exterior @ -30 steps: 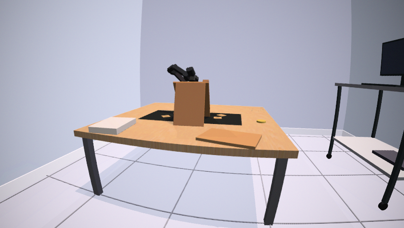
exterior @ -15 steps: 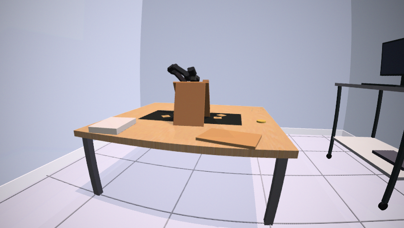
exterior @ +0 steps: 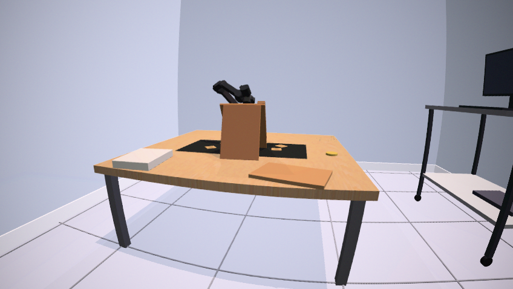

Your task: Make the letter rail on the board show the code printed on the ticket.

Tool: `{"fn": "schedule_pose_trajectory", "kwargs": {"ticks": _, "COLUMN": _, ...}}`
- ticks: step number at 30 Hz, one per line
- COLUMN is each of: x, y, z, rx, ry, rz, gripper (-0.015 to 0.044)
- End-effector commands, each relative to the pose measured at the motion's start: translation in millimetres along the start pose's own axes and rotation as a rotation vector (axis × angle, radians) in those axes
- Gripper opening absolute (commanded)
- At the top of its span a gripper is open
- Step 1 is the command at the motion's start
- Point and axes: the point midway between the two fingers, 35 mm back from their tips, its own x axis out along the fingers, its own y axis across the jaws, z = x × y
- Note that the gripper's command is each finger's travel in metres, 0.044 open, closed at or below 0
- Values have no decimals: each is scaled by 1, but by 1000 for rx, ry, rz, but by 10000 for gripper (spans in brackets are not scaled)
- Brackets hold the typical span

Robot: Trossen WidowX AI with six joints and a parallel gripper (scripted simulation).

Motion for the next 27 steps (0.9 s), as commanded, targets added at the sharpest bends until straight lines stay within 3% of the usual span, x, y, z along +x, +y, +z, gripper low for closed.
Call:
{"fn": "schedule_pose_trajectory", "kwargs": {"ticks": 1, "x": 0, "y": 3, "z": 0, "rx": 2, "ry": 0, "rz": -2, "gripper": 0}}
{"fn": "schedule_pose_trajectory", "kwargs": {"ticks": 27, "x": 0, "y": 17, "z": 0, "rx": 3, "ry": 0, "rz": -2, "gripper": 0}}
